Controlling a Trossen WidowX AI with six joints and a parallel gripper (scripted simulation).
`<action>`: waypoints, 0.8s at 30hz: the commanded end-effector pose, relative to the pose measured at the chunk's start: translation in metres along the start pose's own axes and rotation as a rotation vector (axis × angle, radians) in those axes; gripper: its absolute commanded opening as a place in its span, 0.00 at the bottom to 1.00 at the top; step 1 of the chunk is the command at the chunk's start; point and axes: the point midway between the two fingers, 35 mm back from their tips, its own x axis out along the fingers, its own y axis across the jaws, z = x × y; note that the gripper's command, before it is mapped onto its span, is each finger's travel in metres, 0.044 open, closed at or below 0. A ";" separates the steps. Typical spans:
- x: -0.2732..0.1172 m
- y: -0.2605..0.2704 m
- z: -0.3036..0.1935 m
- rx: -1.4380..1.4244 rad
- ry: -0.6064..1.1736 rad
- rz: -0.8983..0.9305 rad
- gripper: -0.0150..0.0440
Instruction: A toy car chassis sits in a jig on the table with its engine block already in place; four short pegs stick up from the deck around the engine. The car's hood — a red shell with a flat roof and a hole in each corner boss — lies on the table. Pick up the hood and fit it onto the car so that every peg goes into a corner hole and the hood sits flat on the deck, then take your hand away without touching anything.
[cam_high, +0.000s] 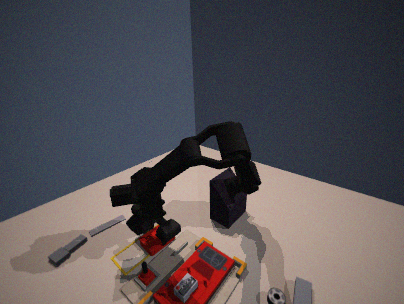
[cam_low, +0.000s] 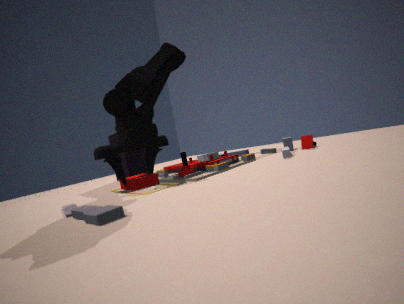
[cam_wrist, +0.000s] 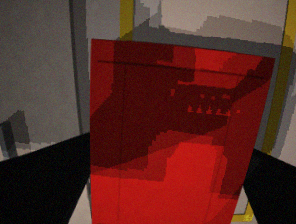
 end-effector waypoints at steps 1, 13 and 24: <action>-0.001 0.000 0.000 0.000 0.000 0.000 0.62; -0.026 0.000 0.000 0.000 0.000 -0.001 0.25; -0.063 -0.001 0.000 0.000 0.000 -0.003 0.25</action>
